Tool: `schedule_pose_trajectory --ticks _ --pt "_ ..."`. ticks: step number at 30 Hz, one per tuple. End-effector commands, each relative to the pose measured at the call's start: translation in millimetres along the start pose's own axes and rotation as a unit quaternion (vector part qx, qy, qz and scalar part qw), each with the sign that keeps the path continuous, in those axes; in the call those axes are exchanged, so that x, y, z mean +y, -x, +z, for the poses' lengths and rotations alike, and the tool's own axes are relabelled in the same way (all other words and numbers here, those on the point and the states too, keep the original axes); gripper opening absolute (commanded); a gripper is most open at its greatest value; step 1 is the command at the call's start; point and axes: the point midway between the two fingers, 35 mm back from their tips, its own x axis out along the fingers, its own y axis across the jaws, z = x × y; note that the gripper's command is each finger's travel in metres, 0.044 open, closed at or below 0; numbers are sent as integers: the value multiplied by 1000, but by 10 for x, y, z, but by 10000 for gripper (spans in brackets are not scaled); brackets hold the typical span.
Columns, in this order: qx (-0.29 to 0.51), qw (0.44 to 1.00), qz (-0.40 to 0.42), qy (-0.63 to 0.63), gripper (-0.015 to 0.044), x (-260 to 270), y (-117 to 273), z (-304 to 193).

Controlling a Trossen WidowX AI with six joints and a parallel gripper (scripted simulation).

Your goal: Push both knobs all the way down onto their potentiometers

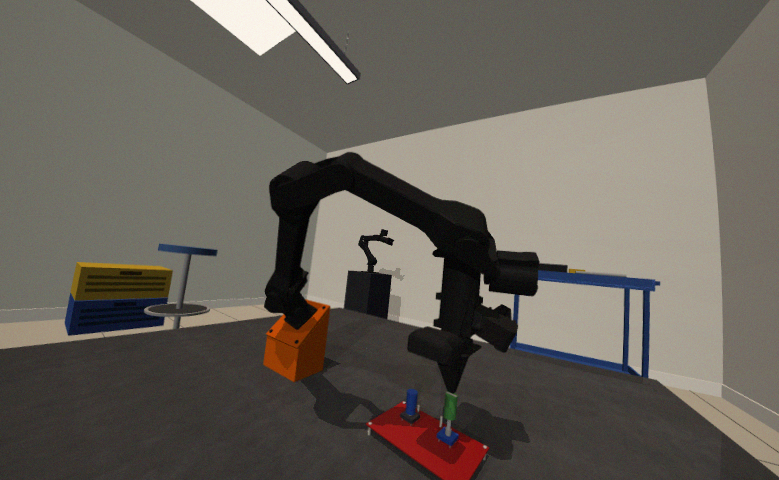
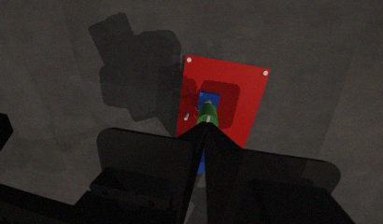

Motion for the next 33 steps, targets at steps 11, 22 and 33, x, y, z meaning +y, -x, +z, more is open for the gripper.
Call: schedule_pose_trajectory --ticks 11,22,33 --pt "-2 1000 -2 2 0 -5 -37 6" --pt "-2 1000 -2 2 0 -5 -37 6" --pt "-2 1000 -2 2 0 -5 -60 6"
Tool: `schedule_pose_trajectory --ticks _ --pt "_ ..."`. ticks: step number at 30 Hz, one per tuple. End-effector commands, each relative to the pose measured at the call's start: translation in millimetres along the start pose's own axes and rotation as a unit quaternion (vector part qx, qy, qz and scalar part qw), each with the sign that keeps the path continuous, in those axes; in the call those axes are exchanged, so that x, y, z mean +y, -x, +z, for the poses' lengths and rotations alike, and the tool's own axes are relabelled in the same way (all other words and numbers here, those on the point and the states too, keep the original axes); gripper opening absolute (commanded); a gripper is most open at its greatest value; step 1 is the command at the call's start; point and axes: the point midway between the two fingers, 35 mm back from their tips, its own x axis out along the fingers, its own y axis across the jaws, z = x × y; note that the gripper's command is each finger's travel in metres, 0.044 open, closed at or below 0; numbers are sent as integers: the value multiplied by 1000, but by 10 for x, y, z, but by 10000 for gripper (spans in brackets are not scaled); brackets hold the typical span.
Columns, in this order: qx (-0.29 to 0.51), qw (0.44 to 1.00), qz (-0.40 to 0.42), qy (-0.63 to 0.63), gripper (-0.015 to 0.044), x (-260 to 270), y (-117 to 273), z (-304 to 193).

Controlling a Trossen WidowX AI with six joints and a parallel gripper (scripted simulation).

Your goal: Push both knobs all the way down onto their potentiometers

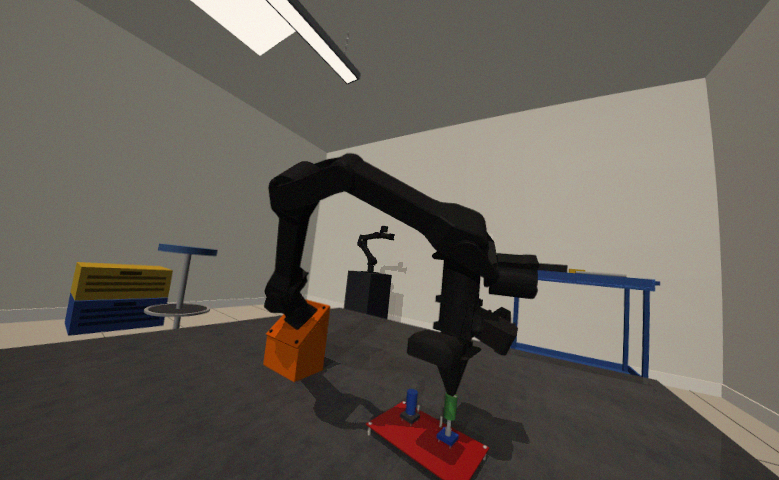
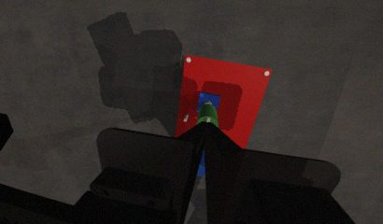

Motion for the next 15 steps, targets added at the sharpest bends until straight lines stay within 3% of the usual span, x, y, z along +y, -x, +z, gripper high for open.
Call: schedule_pose_trajectory --ticks 1,15 --pt "-2 1000 -2 1 0 -6 -29 7" --pt "-2 1000 -2 1 0 -7 -76 7"
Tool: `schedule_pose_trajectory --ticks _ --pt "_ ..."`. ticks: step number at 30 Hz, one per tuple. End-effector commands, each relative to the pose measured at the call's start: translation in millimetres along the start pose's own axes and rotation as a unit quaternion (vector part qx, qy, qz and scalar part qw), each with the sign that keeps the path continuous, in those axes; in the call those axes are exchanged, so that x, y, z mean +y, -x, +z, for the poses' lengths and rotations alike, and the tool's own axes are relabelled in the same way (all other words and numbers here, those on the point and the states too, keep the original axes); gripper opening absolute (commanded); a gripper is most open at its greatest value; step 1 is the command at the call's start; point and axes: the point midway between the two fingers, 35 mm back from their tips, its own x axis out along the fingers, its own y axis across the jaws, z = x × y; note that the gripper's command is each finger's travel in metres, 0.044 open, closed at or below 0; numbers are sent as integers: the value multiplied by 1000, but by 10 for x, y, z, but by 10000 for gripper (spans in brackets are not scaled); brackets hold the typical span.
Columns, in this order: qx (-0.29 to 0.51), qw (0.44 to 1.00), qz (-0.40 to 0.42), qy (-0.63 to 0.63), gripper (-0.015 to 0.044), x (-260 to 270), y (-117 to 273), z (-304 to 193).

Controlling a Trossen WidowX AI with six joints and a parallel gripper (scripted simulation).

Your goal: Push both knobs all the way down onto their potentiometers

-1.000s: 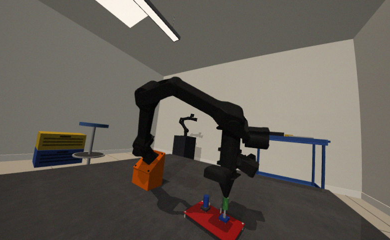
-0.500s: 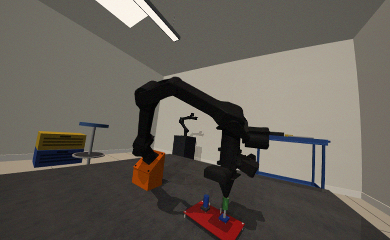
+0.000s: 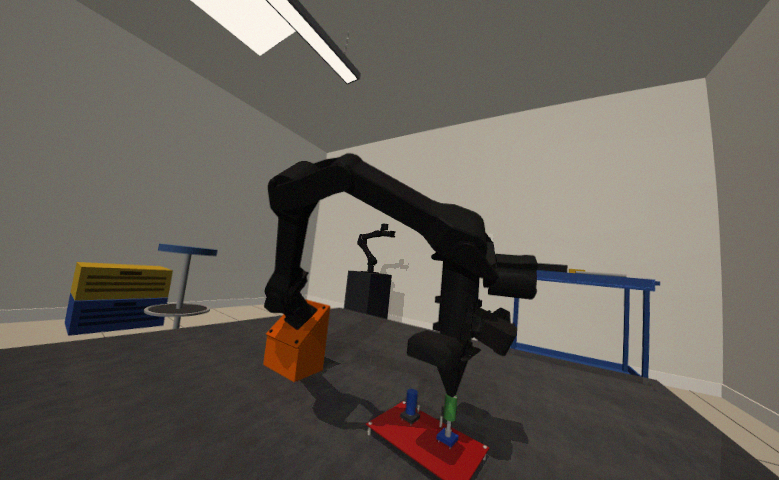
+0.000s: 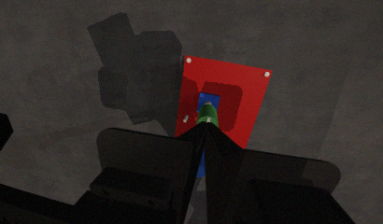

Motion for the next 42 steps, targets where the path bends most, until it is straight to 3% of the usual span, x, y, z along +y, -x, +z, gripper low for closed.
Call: schedule_pose_trajectory --ticks 1,42 --pt "0 1000 -1 -3 0 -18 -62 16" --pt "0 1000 -1 -3 0 -19 -206 15"
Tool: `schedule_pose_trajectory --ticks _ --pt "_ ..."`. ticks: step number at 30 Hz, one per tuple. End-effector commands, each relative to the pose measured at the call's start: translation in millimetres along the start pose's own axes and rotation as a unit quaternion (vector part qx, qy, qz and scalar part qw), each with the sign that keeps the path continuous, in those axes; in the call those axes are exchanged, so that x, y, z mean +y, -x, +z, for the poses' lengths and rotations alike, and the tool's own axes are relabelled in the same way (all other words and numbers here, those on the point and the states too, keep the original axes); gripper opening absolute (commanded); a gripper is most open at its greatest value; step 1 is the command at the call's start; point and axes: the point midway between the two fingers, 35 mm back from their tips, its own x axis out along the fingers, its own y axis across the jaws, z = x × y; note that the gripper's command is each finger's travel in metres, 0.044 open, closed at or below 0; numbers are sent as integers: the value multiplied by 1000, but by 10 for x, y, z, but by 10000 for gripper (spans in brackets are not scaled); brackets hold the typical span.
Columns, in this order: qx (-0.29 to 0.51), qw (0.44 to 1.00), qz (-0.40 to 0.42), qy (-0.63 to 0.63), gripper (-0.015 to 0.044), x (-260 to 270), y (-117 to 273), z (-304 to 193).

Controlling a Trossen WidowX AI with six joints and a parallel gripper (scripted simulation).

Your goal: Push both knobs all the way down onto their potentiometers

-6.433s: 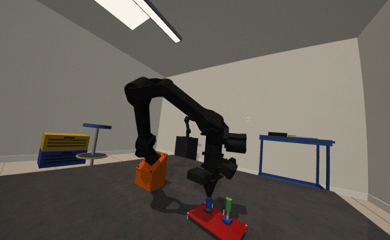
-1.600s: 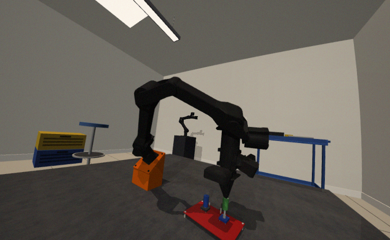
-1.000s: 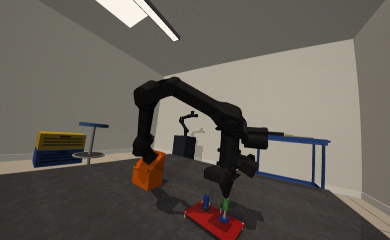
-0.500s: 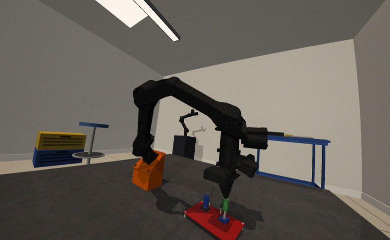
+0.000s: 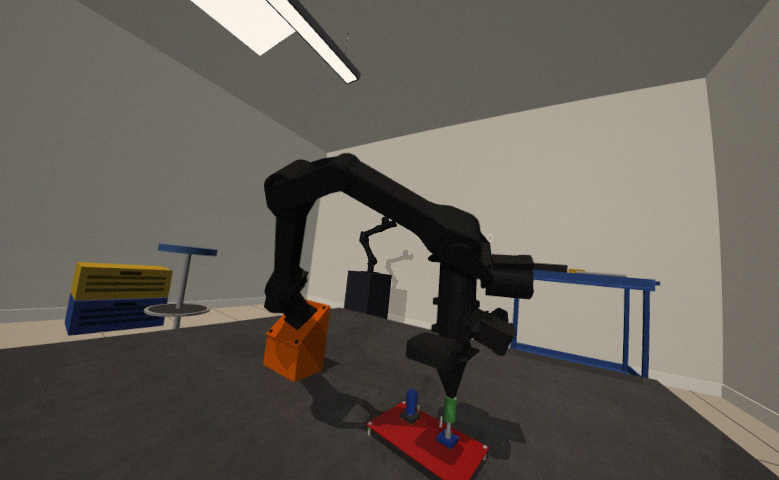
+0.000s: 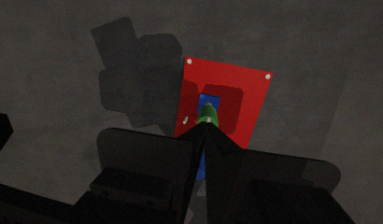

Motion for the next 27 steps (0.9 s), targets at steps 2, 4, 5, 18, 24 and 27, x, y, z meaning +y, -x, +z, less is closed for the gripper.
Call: schedule_pose_trajectory --ticks 2,4,5,18,24,27 --pt "9 1000 -3 -11 0 -33 -180 24" --pt "9 1000 -3 -11 0 -34 -200 24" --pt "9 1000 -3 -11 0 -34 -210 24" --pt "9 1000 -3 -11 0 -34 -247 23" --pt "9 1000 -3 -11 0 -35 -282 22" --pt "9 1000 -3 -11 0 -35 -282 22"
